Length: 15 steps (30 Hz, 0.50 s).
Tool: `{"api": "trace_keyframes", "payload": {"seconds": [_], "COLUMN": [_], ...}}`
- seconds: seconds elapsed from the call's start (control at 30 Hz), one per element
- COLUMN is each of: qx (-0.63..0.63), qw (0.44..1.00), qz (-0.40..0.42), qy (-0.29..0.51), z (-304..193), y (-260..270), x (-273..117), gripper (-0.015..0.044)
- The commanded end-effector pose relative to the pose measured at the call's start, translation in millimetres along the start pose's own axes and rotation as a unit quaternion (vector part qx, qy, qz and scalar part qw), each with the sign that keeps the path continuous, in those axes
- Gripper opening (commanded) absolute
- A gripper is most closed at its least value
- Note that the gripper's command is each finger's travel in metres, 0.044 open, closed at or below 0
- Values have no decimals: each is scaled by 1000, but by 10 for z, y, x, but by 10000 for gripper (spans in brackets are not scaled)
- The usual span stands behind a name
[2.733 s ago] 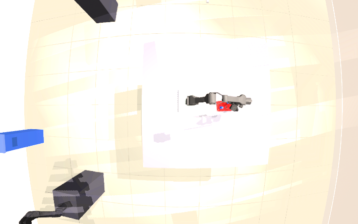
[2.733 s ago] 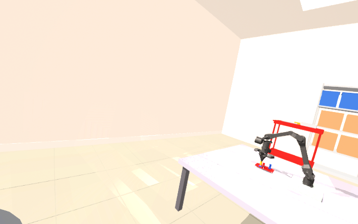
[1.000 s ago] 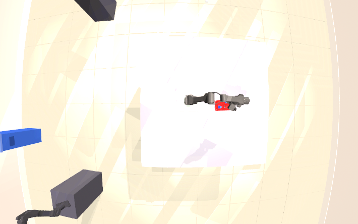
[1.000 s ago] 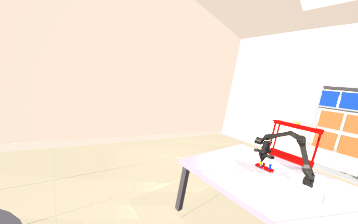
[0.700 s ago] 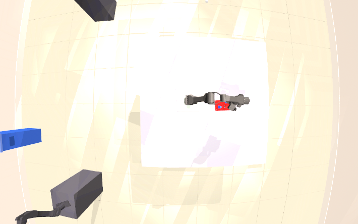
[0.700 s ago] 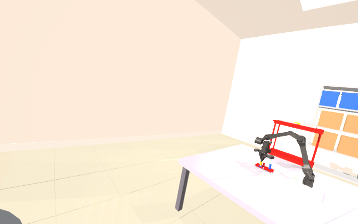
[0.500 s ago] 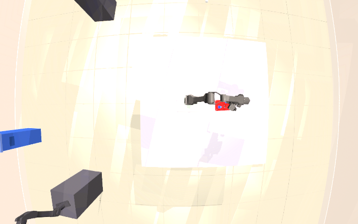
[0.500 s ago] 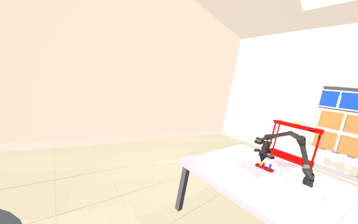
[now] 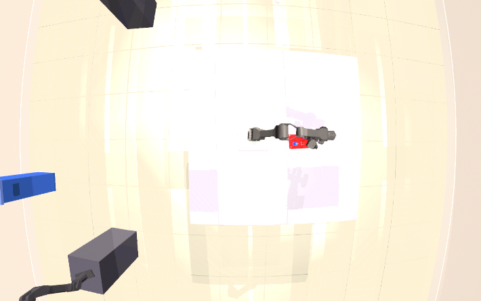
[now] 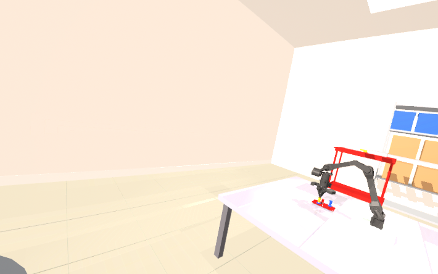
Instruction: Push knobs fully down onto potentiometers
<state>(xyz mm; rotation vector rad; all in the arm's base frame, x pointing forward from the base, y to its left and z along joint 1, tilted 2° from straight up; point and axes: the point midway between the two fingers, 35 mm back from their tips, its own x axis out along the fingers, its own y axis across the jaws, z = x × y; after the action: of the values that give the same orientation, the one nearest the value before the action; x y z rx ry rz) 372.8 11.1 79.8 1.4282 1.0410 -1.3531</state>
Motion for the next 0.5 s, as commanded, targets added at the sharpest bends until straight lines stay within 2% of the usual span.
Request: {"api": "trace_keyframes", "payload": {"seconds": [0.0,0.23,0.47], "qx": [2,2,0], "qw": [1000,1000,1000], "qz": [1,1,-2], "qy": [-1,-1,0], "z": [2,2,1], "y": [5,4,-4], "x": [-52,-156,-106], "gripper": [0,0,184]}}
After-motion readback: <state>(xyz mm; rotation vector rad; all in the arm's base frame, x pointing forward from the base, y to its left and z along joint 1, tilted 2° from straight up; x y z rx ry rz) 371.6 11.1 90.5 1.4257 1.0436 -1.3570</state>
